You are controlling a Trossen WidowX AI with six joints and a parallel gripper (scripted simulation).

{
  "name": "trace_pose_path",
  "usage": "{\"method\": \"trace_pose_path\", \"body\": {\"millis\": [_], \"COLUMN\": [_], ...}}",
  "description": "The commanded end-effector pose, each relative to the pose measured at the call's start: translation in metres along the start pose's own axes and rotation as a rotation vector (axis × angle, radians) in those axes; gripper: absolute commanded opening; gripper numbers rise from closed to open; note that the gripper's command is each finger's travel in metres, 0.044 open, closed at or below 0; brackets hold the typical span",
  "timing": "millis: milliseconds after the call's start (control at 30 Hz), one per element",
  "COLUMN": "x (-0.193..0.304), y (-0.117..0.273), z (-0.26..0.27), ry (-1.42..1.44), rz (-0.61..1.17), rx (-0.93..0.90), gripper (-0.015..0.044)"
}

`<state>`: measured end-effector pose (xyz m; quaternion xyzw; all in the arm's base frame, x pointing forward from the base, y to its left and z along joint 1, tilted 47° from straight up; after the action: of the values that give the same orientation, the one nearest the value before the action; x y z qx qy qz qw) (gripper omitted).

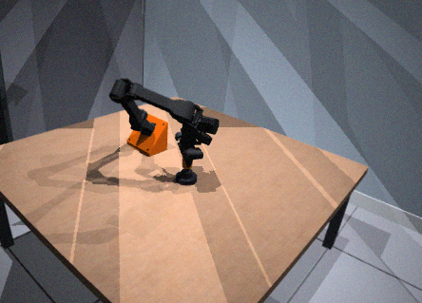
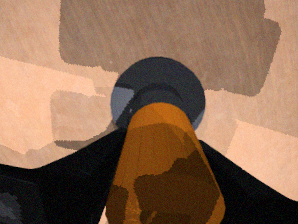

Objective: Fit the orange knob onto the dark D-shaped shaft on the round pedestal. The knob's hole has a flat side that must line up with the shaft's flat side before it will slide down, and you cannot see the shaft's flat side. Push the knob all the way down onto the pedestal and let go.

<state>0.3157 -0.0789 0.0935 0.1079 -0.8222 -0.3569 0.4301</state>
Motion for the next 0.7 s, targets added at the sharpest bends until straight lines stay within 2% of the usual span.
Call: {"method": "trace_pose_path", "body": {"millis": [0,667], "x": [-0.0025,-0.0002], "y": [0.0024,-0.0029], "z": [-0.0002,-0.0003], "ry": [0.083,0.083], "rz": [-0.002,-0.002], "rx": [0.007,0.007], "gripper": [0.0,0.0]}}
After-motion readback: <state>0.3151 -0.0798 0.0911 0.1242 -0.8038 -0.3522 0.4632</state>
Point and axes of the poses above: the point midway between the two fingers, 35 mm back from their tips, its own y axis back along the fingers, its own z axis across the jaws, x = y × z, the point moved 3 cm from there along y, back along the fingers, and after that the axes turned 1 degree about y, right-handed, at the moved point
